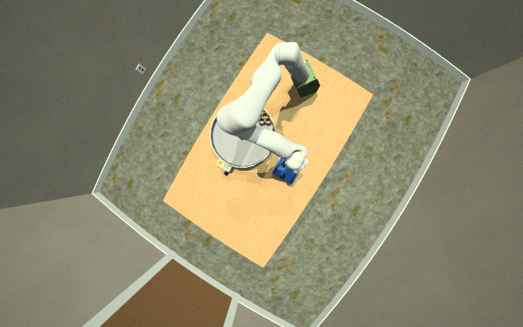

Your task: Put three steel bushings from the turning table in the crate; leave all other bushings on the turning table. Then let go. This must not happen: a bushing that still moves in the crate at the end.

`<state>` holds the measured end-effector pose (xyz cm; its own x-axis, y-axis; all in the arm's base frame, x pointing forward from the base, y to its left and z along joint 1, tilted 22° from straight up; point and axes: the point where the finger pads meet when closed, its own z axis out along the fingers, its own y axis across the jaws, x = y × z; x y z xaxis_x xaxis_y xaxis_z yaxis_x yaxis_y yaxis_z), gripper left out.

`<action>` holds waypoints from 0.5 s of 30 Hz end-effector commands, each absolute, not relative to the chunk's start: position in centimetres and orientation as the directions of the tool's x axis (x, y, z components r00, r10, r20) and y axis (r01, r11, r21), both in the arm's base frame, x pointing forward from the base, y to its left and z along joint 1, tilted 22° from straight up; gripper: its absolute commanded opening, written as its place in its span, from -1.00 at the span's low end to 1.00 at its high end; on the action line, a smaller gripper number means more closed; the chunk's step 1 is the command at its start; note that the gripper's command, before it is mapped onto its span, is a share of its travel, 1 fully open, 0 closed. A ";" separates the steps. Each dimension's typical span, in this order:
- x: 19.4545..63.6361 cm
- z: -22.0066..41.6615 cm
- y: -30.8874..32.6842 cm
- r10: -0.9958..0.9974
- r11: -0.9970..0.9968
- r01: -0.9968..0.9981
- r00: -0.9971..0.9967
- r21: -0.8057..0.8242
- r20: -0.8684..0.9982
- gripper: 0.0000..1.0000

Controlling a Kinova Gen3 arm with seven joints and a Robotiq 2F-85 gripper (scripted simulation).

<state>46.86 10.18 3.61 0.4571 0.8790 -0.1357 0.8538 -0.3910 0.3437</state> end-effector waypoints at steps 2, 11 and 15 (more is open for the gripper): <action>46.9 3.7 10.2 0.879 -0.391 0.854 0.457 0.345 -0.134 -0.61; 45.7 3.8 8.3 0.879 -0.391 0.853 0.457 0.345 -0.134 -0.64; 43.9 3.9 5.3 0.879 -0.391 0.853 0.457 0.345 -0.134 -0.64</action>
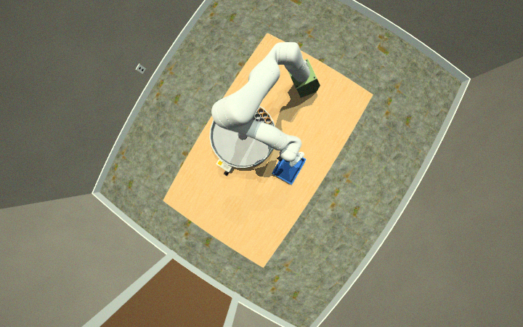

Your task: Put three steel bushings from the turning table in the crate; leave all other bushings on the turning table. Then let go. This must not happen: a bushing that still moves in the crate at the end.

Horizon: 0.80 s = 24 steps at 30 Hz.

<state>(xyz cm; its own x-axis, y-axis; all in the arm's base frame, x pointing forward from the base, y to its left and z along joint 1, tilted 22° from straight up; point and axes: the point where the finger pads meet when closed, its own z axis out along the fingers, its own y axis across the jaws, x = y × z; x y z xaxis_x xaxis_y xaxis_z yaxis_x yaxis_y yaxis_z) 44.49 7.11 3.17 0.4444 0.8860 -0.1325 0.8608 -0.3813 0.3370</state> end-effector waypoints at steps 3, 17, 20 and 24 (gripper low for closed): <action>43.9 3.9 5.3 0.879 -0.391 0.853 0.457 0.345 -0.134 -0.64; 40.9 4.0 0.4 0.880 -0.390 0.854 0.457 0.345 -0.134 -0.64; 40.9 4.0 0.4 0.880 -0.390 0.854 0.457 0.345 -0.134 -0.64; 40.9 4.0 0.4 0.880 -0.390 0.854 0.457 0.345 -0.134 -0.64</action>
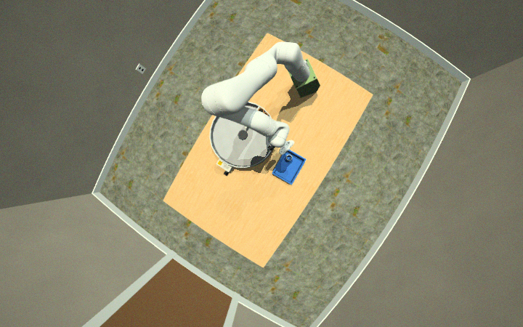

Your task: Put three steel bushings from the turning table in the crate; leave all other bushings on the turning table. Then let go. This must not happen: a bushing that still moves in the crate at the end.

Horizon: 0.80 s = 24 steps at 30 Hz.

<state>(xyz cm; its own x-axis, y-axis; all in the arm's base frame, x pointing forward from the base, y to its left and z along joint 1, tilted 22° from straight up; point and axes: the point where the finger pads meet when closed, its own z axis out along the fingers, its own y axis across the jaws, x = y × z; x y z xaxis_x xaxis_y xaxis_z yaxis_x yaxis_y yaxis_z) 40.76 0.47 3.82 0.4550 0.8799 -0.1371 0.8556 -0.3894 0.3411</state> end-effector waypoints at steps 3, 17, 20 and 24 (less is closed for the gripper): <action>40.9 4.0 0.4 0.880 -0.390 0.854 0.457 0.345 -0.134 -0.64; 37.8 4.2 -4.5 0.880 -0.390 0.854 0.456 0.344 -0.135 -0.64; 37.8 4.2 -4.5 0.880 -0.390 0.854 0.456 0.344 -0.135 -0.64; 36.0 4.3 -7.4 0.880 -0.390 0.854 0.456 0.344 -0.135 -0.64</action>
